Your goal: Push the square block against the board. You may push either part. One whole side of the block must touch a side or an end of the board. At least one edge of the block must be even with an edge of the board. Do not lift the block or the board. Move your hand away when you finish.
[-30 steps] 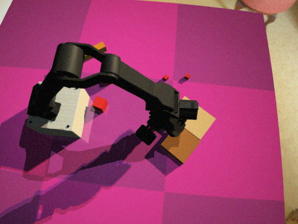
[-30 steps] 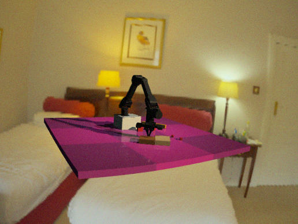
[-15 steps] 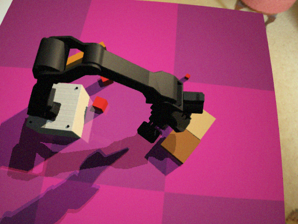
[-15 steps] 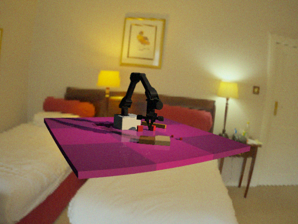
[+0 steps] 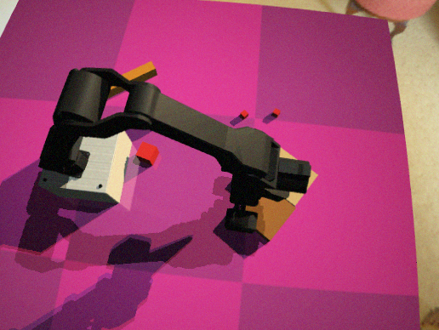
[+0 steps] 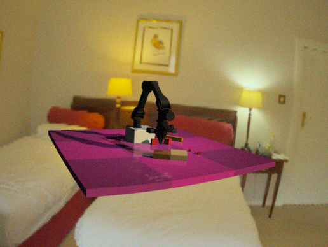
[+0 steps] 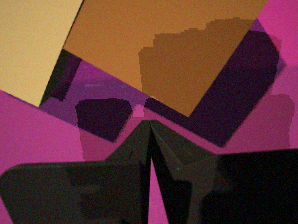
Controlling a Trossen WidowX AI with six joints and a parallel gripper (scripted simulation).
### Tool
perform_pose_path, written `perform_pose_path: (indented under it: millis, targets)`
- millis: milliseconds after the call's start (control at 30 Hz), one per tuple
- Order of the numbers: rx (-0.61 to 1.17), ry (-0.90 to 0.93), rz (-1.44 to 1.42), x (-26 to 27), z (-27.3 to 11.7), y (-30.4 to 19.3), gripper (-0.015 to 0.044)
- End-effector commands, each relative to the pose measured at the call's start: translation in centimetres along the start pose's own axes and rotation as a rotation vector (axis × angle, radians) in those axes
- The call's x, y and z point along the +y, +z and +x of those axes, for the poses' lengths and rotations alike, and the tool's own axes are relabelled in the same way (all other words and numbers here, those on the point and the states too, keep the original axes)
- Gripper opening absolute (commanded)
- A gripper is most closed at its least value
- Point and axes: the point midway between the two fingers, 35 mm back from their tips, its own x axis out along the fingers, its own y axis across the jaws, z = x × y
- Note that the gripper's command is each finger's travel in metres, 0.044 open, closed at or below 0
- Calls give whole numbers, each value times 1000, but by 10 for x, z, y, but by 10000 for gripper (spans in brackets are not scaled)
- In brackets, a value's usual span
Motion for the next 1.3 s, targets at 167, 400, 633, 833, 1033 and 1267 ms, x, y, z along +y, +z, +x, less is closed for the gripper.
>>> perform_pose_path:
  millis: [167,400,633,833,1033,1267]
  targets:
    - [21,0,-289,-23,6,6,0]
    - [25,2,-530,-43,6,11,0]
    - [28,5,-770,-63,6,16,0]
    - [32,9,-976,-80,6,19,0]
    - [32,10,-1027,-85,6,19,0]
    - [33,9,-1027,-85,61,17,0]
